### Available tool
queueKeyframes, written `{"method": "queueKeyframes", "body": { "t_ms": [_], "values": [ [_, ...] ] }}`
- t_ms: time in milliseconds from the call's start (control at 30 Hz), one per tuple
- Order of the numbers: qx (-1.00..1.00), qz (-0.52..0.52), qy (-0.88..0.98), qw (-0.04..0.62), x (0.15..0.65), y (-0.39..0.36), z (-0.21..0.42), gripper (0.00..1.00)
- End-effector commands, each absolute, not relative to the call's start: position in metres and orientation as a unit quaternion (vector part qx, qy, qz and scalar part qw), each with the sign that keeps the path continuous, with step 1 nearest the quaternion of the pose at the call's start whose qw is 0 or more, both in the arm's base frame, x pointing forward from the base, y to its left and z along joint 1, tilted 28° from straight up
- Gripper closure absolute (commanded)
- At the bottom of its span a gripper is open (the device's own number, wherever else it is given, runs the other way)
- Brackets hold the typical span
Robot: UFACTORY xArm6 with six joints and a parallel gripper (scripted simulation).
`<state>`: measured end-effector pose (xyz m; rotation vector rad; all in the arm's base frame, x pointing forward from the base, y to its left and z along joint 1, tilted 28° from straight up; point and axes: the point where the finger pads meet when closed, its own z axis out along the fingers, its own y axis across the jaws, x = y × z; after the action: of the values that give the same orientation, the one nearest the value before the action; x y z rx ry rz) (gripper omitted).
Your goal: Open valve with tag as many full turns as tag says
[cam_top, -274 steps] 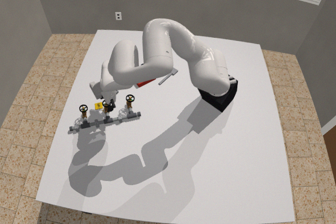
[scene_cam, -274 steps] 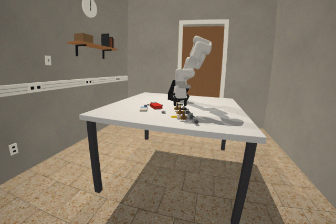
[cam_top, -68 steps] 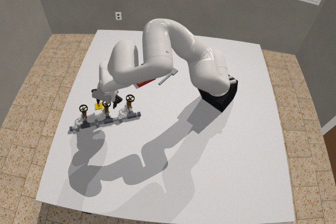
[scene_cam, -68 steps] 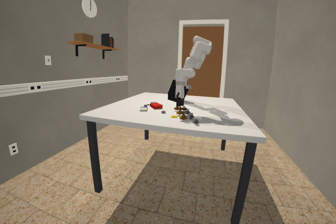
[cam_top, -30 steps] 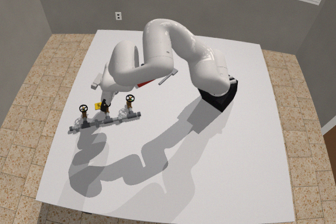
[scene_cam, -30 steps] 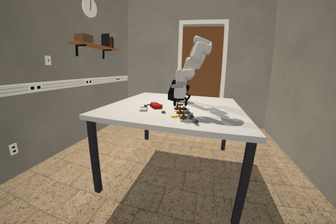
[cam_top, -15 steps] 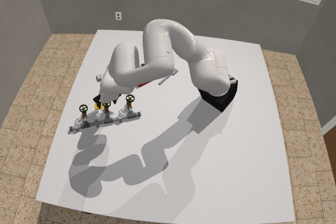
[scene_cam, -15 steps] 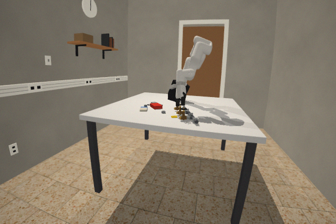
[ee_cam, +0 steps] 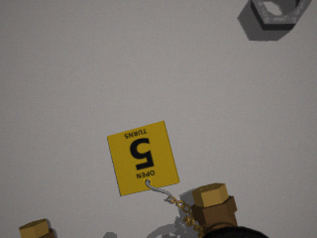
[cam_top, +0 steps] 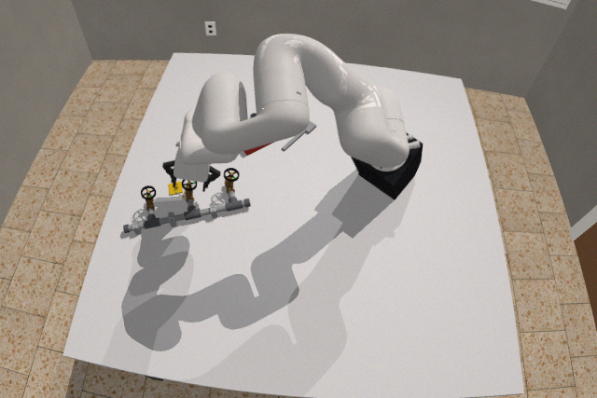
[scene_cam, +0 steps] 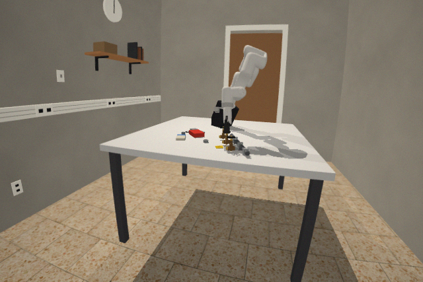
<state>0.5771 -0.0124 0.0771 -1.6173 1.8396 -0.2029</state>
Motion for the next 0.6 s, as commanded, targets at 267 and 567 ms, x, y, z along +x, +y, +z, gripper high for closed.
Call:
{"method": "queueKeyframes", "body": {
  "t_ms": [267, 567],
  "values": [
    [-0.623, -0.047, 0.714, 0.315, 0.5787, -0.0130, 0.0794, 0.00],
    [-0.623, -0.047, 0.714, 0.315, 0.5787, -0.0130, 0.0794, 1.00]
  ]
}}
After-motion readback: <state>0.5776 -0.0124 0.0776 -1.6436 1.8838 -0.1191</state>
